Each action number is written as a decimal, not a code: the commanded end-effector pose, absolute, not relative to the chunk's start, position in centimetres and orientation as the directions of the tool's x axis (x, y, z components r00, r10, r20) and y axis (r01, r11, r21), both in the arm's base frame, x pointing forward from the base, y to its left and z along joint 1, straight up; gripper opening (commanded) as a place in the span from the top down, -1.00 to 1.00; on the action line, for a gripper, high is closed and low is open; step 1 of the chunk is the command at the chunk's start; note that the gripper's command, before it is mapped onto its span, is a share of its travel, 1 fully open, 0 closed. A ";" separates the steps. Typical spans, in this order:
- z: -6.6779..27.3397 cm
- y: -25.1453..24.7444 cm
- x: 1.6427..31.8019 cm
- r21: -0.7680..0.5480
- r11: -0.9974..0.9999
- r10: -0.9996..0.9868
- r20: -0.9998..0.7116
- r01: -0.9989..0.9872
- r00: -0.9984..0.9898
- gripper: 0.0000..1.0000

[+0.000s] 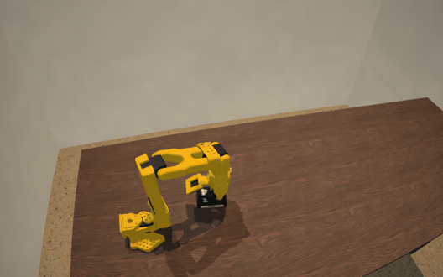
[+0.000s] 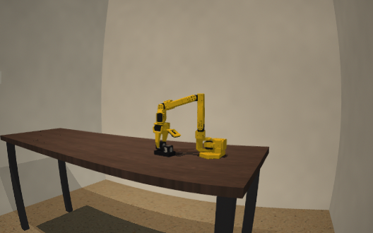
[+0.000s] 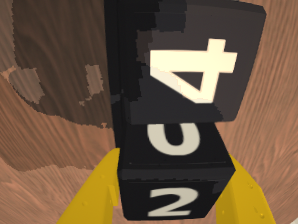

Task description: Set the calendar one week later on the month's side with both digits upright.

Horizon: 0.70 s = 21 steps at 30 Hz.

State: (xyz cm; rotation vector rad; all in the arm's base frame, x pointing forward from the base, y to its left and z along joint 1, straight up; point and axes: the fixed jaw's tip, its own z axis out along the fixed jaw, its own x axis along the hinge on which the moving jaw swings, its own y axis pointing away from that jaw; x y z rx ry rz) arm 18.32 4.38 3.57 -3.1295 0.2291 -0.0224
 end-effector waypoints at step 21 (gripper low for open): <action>3.1 4.3 18.5 -0.012 -0.989 -0.147 0.028 -0.147 0.989 1.00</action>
